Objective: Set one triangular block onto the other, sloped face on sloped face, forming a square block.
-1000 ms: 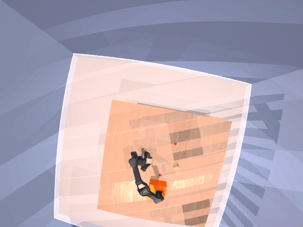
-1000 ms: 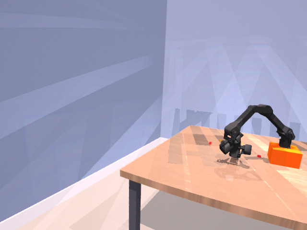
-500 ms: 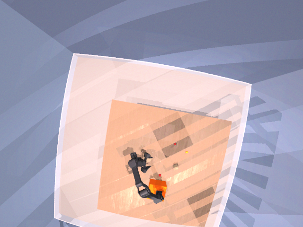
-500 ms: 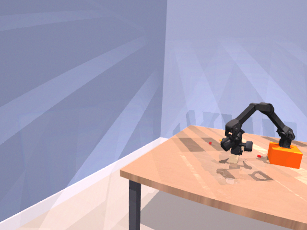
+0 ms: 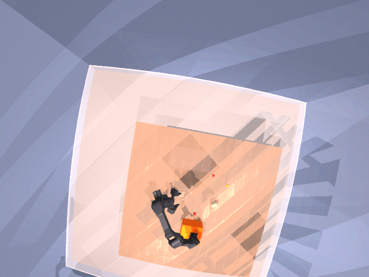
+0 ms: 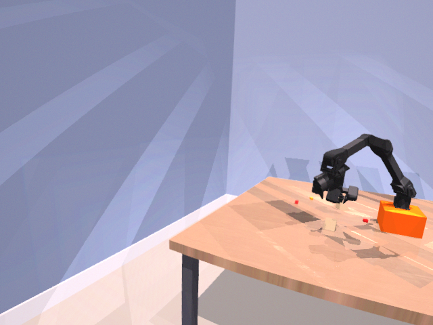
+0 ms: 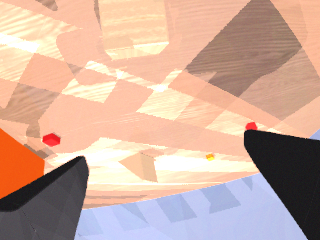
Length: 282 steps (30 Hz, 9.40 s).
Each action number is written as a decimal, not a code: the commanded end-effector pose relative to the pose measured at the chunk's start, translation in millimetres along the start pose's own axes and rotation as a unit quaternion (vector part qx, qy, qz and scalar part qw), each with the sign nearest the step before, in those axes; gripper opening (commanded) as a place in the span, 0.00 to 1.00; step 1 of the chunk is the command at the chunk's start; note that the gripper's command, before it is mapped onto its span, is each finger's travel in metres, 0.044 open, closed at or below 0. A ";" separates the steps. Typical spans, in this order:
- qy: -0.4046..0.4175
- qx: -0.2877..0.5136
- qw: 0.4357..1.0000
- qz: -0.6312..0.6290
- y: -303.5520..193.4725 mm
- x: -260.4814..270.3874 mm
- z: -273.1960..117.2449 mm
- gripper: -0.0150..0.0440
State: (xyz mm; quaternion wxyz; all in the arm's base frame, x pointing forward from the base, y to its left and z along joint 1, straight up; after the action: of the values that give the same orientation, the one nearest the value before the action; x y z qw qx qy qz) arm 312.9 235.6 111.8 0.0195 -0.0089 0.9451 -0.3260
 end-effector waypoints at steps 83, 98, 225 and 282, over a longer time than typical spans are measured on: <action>0.031 -0.038 0.999 0.013 6.2 -0.2 1.8 0.25; 0.031 -0.038 0.999 0.013 5.7 -0.2 1.2 0.25; 0.130 -0.340 0.801 0.476 -333.4 93.1 190.4 0.25; 0.123 -0.348 0.800 0.473 -281.0 91.3 271.0 0.25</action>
State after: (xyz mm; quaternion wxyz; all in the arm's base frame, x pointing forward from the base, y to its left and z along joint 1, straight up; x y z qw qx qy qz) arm 234.4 -155.7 70.4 0.0504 0.4716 0.8772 0.0747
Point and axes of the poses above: the point midway between the two fingers, 35 mm back from their tips, its own z axis out along the fingers, its own x axis across the jaws, y = z × x, the point moved 7 cm from there along -z, back along the fingers, and after that the axes turned 2 degrees about -z, right-handed, at the moved point
